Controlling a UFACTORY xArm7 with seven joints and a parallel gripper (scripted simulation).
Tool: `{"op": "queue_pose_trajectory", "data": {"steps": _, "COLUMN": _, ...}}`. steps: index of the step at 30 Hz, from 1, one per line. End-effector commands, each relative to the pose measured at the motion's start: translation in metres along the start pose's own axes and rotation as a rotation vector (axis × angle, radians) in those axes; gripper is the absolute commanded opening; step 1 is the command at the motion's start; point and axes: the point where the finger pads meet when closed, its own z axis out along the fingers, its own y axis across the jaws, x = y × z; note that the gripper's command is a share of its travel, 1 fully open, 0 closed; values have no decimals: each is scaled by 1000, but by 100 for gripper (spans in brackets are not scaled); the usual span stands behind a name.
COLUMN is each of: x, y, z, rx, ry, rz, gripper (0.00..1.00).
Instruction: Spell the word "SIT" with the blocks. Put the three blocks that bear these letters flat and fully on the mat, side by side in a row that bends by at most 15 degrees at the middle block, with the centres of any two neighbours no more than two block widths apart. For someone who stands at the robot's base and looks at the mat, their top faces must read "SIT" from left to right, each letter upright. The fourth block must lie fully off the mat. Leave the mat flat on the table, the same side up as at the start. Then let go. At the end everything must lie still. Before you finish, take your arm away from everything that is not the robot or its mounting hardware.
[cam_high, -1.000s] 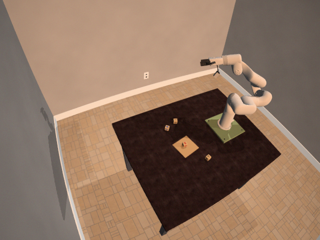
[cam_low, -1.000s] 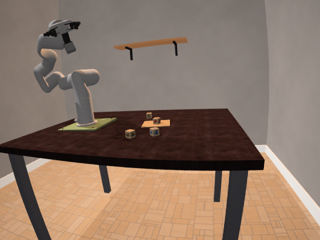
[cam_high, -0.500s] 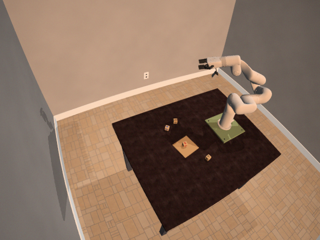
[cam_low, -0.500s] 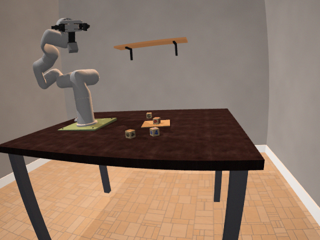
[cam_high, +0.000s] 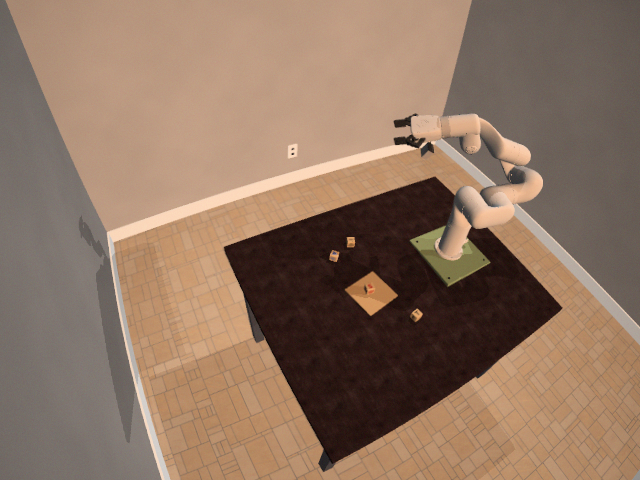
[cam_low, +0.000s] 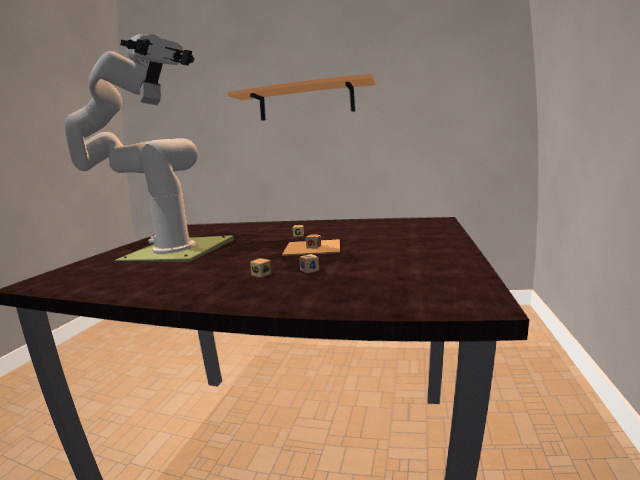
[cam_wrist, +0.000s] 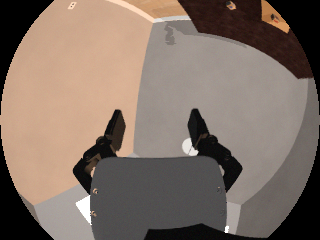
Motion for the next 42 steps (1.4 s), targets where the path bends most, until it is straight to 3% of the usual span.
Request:
{"op": "queue_pose_trajectory", "data": {"steps": 1, "x": -3, "y": 7, "z": 3, "rx": 0, "ry": 2, "rz": -53, "gripper": 100}}
{"op": "queue_pose_trajectory", "data": {"steps": 8, "x": -3, "y": 7, "z": 3, "rx": 0, "ry": 2, "rz": -53, "gripper": 100}}
{"op": "queue_pose_trajectory", "data": {"steps": 9, "x": -7, "y": 26, "z": 9, "rx": -3, "ry": 4, "rz": -190, "gripper": 100}}
{"op": "queue_pose_trajectory", "data": {"steps": 18, "x": -7, "y": 29, "z": 9, "rx": -4, "ry": 4, "rz": -210, "gripper": 100}}
{"op": "queue_pose_trajectory", "data": {"steps": 19, "x": -10, "y": 49, "z": 15, "rx": -10, "ry": 5, "rz": -346, "gripper": 100}}
{"op": "queue_pose_trajectory", "data": {"steps": 29, "x": -10, "y": 53, "z": 16, "rx": -11, "ry": 5, "rz": -369, "gripper": 100}}
{"op": "queue_pose_trajectory", "data": {"steps": 30, "x": -11, "y": 74, "z": 21, "rx": -20, "ry": 3, "rz": -504, "gripper": 100}}
{"op": "queue_pose_trajectory", "data": {"steps": 32, "x": -11, "y": 77, "z": 22, "rx": -22, "ry": 3, "rz": -528, "gripper": 100}}
{"op": "queue_pose_trajectory", "data": {"steps": 42, "x": -11, "y": 78, "z": 22, "rx": -22, "ry": 3, "rz": -529, "gripper": 100}}
